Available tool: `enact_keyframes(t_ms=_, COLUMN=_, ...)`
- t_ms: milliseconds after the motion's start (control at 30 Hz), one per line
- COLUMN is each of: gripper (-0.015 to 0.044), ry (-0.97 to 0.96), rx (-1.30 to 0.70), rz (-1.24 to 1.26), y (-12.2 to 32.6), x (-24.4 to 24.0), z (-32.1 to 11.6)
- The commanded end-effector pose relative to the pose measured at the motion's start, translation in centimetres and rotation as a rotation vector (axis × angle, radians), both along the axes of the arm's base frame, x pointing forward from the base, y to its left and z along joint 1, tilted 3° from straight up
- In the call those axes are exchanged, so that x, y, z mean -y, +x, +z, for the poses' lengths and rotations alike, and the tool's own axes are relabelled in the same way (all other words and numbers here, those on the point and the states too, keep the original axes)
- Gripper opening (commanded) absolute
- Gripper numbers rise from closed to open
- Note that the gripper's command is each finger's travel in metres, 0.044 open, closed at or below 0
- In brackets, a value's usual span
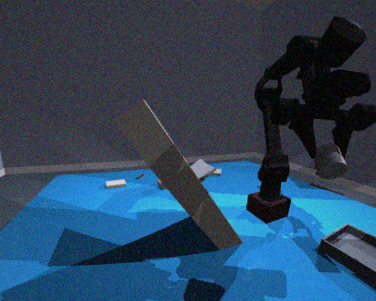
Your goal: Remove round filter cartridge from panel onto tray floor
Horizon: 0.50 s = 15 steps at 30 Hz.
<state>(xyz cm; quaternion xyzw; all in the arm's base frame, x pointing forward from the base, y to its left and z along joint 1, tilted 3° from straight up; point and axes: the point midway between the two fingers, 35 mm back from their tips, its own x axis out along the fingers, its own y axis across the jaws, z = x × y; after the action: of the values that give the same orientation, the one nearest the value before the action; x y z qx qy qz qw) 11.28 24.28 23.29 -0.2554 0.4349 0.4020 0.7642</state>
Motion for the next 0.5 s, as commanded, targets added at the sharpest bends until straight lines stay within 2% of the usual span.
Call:
enact_keyframes(t_ms=0, gripper=0.0, ry=0.011, rx=0.004, rz=0.106, y=-1.8, x=-0.8, z=-0.1)
enact_keyframes(t_ms=267, gripper=0.0, ry=0.011, rx=0.004, rz=0.19, y=-3.3, x=-1.5, z=-0.6)
enact_keyframes(t_ms=467, gripper=0.0, ry=0.01, rx=-0.001, rz=0.3, y=-6.0, x=-2.9, z=-3.1)
